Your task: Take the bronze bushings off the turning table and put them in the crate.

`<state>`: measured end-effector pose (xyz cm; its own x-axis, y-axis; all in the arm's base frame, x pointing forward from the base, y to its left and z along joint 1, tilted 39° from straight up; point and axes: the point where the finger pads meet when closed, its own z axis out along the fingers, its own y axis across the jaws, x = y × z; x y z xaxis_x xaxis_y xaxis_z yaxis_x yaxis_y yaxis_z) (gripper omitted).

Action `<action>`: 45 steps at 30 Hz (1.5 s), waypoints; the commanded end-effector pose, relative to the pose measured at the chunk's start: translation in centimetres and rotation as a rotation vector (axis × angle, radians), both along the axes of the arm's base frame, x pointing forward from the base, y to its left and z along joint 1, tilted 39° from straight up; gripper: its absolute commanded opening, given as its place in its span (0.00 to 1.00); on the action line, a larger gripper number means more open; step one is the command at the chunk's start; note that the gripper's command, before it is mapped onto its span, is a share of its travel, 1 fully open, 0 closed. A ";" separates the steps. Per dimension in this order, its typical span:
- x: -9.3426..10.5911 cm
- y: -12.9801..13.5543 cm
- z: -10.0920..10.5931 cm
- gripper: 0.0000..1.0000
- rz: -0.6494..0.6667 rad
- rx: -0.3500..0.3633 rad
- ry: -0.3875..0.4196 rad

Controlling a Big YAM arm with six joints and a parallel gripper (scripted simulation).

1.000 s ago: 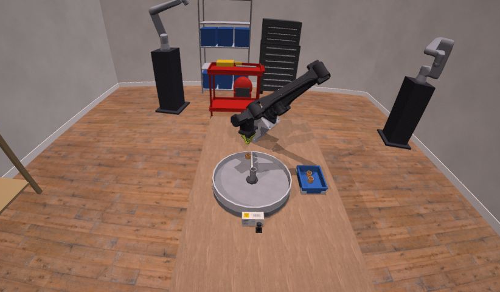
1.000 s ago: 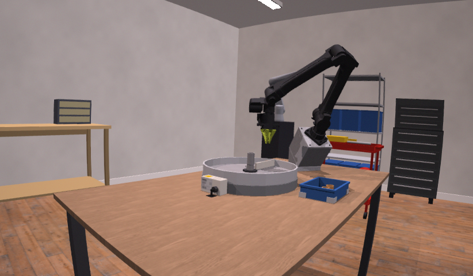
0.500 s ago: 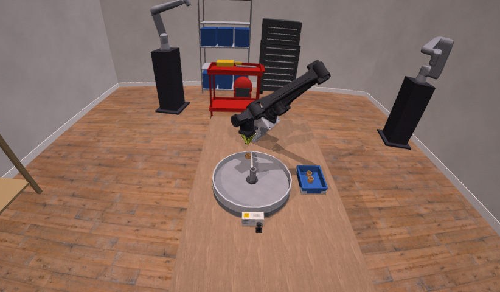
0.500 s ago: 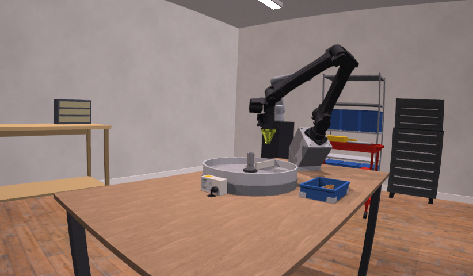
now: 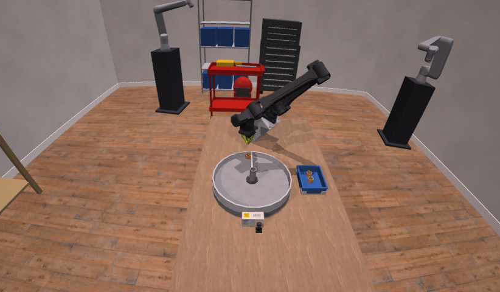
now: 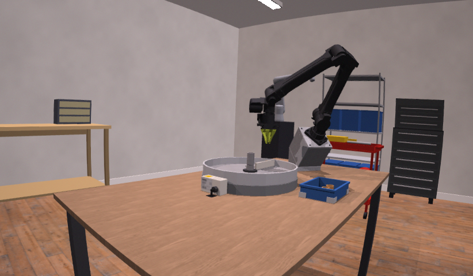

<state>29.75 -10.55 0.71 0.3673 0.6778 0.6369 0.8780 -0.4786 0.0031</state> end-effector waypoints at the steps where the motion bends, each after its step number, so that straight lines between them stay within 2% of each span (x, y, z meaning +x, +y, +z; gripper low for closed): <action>1: 0.8 -0.6 0.9 0.12 0.005 -0.031 -0.037; 21: 0.8 -0.6 0.9 0.12 0.006 -0.032 -0.037; 24: 0.5 0.6 -0.7 0.12 0.003 -0.003 -0.004; 29: 1.0 1.6 -1.9 0.12 0.004 -0.003 -0.003; 33: 1.9 0.0 -0.9 0.12 -0.021 -0.030 -0.037; 45: 1.8 0.1 -0.8 0.12 -0.016 -0.029 -0.036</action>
